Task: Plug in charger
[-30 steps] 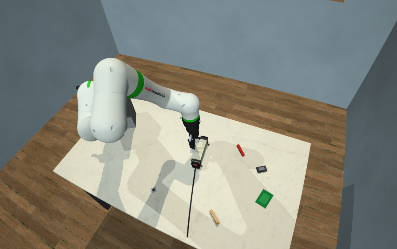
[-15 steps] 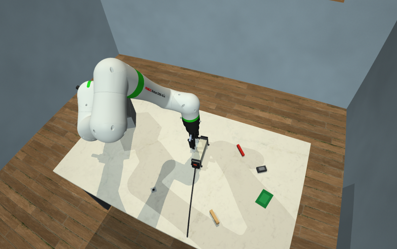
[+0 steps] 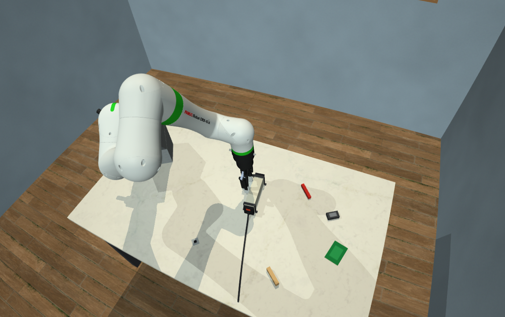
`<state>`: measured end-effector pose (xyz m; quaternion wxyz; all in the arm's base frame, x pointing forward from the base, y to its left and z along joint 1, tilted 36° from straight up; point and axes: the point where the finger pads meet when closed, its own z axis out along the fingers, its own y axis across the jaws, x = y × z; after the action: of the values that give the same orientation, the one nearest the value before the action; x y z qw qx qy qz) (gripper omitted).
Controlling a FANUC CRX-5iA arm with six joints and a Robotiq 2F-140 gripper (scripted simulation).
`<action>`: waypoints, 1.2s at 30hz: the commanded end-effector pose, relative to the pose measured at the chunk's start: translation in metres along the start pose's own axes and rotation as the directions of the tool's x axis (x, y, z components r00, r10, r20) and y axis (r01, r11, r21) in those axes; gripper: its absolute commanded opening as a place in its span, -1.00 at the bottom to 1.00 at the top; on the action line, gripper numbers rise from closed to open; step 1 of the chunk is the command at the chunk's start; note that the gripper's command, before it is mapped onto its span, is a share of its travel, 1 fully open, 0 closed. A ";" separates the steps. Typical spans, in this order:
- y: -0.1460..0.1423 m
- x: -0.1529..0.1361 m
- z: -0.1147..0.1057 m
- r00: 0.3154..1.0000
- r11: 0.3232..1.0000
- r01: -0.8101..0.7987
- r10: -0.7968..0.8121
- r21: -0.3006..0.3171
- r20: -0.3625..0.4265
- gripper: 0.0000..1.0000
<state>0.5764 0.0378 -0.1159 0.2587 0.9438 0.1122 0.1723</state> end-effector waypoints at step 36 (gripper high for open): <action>0.000 0.001 -0.080 1.000 1.000 0.000 0.000 0.000 -0.001 -0.25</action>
<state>0.5486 0.0703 -0.0579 0.2585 0.9438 0.1124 0.1726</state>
